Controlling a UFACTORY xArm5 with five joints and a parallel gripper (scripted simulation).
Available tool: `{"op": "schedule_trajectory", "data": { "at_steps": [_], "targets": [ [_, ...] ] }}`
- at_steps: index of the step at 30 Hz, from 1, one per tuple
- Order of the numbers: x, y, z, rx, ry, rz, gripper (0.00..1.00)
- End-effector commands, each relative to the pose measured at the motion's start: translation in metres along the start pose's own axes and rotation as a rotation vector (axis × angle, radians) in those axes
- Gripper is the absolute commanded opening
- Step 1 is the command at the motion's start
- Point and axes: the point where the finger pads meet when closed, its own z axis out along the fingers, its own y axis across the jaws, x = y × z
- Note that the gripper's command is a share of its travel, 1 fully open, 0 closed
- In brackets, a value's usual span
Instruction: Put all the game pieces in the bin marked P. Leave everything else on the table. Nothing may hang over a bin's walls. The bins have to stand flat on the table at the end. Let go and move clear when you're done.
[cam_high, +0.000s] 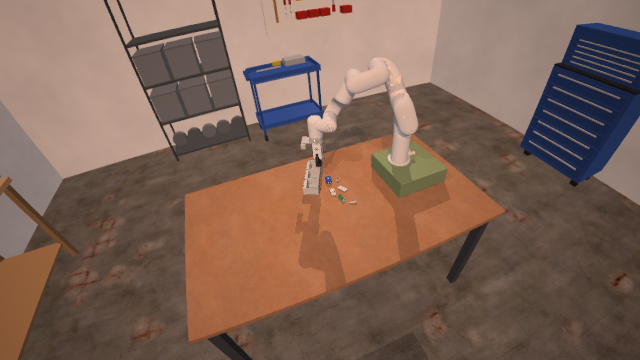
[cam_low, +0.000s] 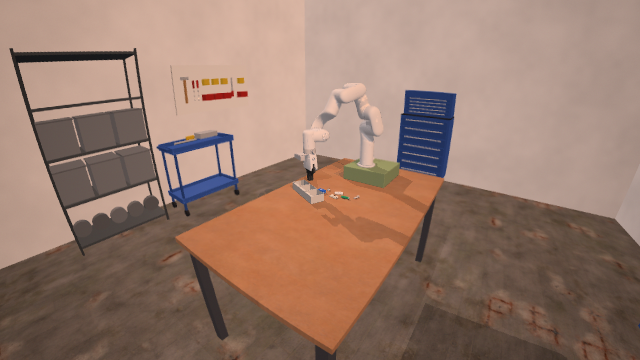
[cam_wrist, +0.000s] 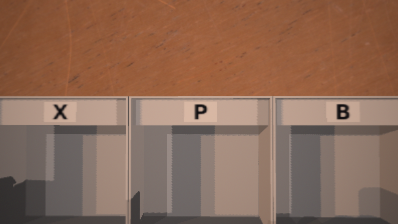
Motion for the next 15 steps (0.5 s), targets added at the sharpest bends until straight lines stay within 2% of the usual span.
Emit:
{"op": "schedule_trajectory", "data": {
  "at_steps": [1,15],
  "targets": [
    [0.0014,-0.0001,-0.0013,-0.017,0.004,0.0,0.09],
    [0.0015,-0.0051,-0.0012,-0.017,0.004,0.0,0.09]
  ]
}}
